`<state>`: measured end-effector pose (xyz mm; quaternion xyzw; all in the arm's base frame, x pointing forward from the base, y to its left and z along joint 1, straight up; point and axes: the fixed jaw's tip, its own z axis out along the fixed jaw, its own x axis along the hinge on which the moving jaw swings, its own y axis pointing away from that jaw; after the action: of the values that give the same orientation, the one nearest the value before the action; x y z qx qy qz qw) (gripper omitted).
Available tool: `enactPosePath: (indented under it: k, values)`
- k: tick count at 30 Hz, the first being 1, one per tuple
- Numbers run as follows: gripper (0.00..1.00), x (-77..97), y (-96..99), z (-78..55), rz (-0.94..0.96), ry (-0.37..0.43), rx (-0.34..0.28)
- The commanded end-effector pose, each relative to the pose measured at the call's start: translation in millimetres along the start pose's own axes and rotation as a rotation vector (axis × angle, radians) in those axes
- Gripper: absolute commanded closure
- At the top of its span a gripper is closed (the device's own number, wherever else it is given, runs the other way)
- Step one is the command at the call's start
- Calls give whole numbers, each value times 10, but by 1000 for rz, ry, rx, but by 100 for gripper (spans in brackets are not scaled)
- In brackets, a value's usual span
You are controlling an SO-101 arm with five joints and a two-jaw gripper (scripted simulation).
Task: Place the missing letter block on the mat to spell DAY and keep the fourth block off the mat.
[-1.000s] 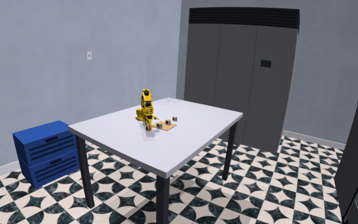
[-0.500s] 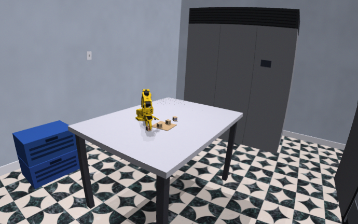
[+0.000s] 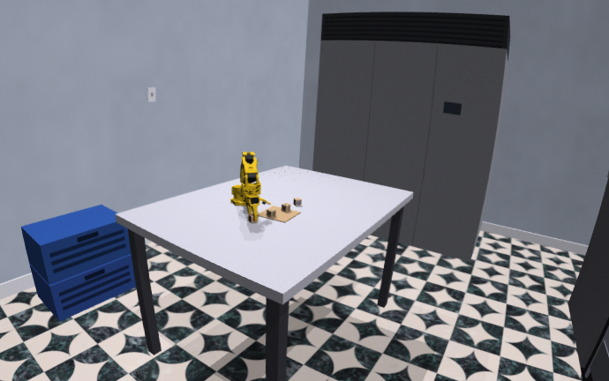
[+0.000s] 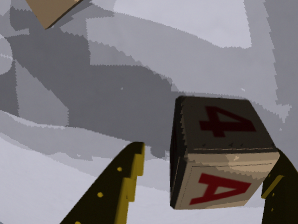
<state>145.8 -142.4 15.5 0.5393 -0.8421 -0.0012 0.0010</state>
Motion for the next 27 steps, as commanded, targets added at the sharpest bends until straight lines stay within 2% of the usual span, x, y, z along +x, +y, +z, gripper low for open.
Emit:
enactPosePath:
  k: [1, 11, 27]
  values:
    - [73, 21, -92, -89, 0, 15, 50]
    - [80, 20, -135, -90, 0, 15, 50]
    - [84, 20, -158, -90, 0, 15, 50]
